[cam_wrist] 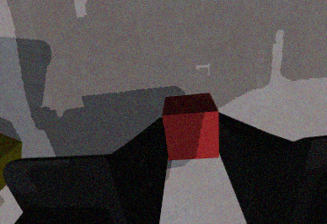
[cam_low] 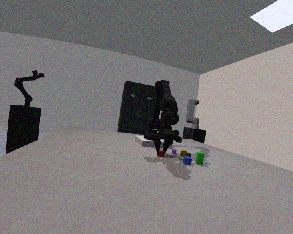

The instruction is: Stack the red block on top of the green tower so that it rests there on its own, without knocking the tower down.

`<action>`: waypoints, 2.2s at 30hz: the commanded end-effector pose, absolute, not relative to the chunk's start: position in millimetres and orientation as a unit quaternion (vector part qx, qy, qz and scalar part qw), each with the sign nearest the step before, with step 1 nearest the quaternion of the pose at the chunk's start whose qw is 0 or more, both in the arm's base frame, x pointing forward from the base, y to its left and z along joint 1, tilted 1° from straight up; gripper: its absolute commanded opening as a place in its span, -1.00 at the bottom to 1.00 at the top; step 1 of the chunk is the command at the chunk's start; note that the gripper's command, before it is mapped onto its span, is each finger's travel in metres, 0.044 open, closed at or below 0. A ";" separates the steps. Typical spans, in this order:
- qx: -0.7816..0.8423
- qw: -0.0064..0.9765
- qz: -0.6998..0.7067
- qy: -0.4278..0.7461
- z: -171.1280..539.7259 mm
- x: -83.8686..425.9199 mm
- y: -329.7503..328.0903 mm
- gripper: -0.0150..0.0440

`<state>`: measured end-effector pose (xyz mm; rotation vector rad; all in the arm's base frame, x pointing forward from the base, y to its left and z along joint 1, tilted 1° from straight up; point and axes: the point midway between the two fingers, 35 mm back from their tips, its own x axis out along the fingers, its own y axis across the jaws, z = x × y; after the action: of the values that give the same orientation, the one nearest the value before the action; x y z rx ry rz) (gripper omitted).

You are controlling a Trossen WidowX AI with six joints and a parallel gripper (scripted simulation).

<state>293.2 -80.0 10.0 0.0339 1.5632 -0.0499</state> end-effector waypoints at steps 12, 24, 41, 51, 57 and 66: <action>0.018 0.709 -0.023 0.704 44.2 293.4 -79.9 -0.49; 0.018 0.709 -0.023 0.704 100.8 293.0 -79.5 -0.49; 0.018 0.710 -0.023 0.704 127.4 298.9 -76.6 -0.49; 0.017 0.711 -0.022 0.702 133.1 337.1 -48.5 -0.49; 0.015 0.713 -0.021 0.700 135.6 358.5 -26.9 -0.49; 0.017 0.713 -0.020 0.700 135.4 386.2 7.6 -0.49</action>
<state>376.8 -5.6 138.1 0.0340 1.5449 -0.0442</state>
